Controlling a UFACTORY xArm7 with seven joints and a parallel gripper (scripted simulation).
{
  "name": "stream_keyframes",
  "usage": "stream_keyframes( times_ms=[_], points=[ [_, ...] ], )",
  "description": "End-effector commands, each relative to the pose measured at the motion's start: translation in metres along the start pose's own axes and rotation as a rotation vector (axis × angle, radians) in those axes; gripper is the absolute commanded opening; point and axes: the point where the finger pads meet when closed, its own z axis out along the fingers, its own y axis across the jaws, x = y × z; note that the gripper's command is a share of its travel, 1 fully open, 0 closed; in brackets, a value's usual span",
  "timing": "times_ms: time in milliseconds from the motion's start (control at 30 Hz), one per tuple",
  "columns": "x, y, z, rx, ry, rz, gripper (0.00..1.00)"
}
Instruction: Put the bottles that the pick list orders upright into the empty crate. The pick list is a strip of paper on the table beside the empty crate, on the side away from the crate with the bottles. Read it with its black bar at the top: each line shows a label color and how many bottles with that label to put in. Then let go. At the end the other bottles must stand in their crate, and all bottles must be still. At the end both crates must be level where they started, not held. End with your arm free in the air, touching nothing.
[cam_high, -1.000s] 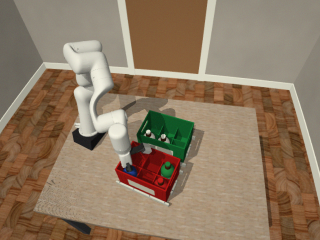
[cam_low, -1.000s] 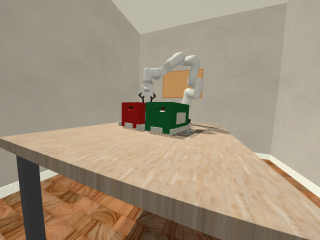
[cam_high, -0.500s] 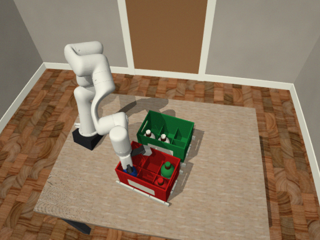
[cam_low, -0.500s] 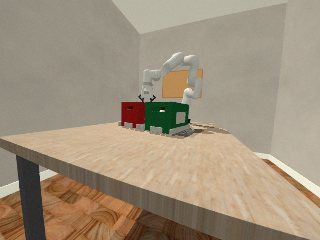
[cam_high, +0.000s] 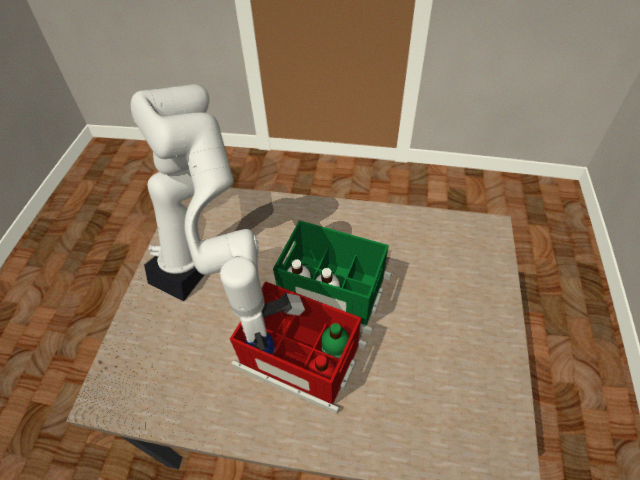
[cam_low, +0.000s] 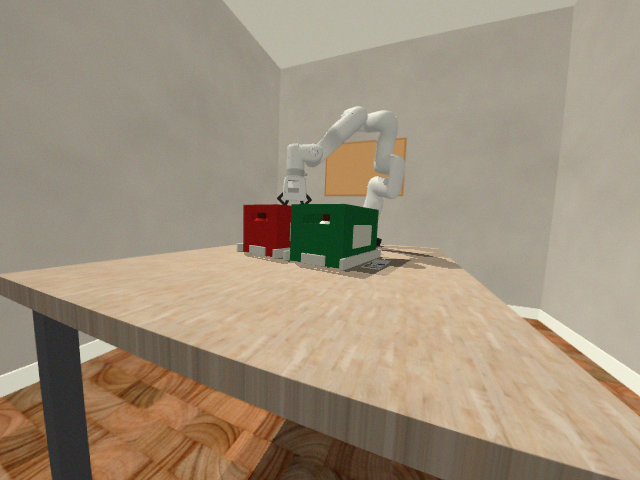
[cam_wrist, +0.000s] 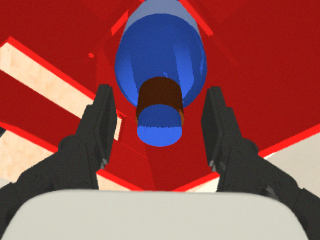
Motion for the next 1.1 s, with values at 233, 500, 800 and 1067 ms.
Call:
stream_keyframes(
  times_ms=[233, 500, 800, 1067],
  points=[
    [0.0002, 0.0014, 0.0011, -0.004, 0.001, 0.000, 0.65],
    [0.0002, 0.0014, -0.0021, -0.004, 0.001, 0.000, 0.00],
    [0.0002, 0.0014, -0.0022, -0.004, 0.001, 0.000, 0.00],
    [0.0002, 0.0014, -0.0022, -0.004, 0.001, 0.000, 0.00]
  ],
)
